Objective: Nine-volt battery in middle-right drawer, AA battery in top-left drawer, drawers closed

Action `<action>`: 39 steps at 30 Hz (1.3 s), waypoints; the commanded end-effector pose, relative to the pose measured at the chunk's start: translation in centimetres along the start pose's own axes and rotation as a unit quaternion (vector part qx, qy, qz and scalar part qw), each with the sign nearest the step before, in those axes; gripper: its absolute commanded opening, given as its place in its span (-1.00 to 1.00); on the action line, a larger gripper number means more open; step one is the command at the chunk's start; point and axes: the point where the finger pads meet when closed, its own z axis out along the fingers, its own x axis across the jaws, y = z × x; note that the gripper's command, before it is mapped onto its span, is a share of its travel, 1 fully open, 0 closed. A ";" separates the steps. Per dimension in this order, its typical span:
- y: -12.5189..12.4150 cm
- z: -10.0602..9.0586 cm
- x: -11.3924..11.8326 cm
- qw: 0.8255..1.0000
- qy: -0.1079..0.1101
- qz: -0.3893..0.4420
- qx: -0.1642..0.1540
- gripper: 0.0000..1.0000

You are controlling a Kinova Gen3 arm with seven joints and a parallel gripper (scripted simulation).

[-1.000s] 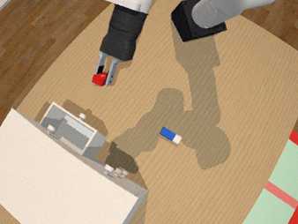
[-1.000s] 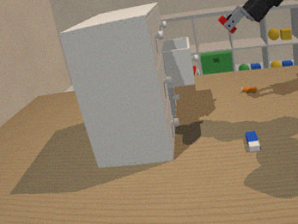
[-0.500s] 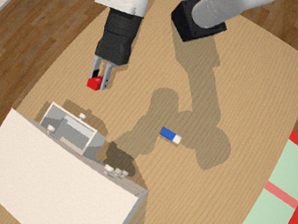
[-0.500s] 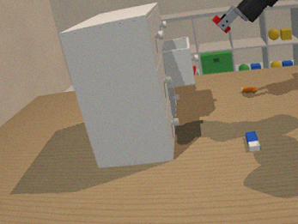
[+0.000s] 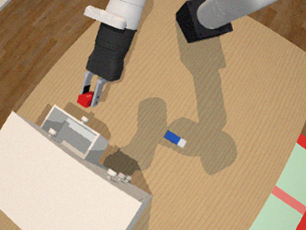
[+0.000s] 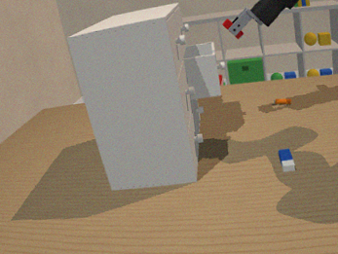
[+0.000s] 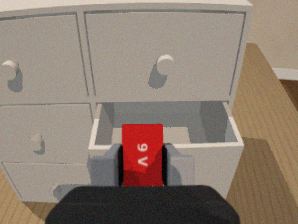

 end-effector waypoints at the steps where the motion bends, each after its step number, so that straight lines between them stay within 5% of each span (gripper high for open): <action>1: -0.1 0.7 -0.8 1.000 -0.004 -0.005 -0.006 0.02; 23: -4.5 6.2 -0.9 1.000 0.002 -0.005 -0.008 0.02; 39: -5.1 7.0 -1.0 1.000 0.002 -0.005 -0.008 0.02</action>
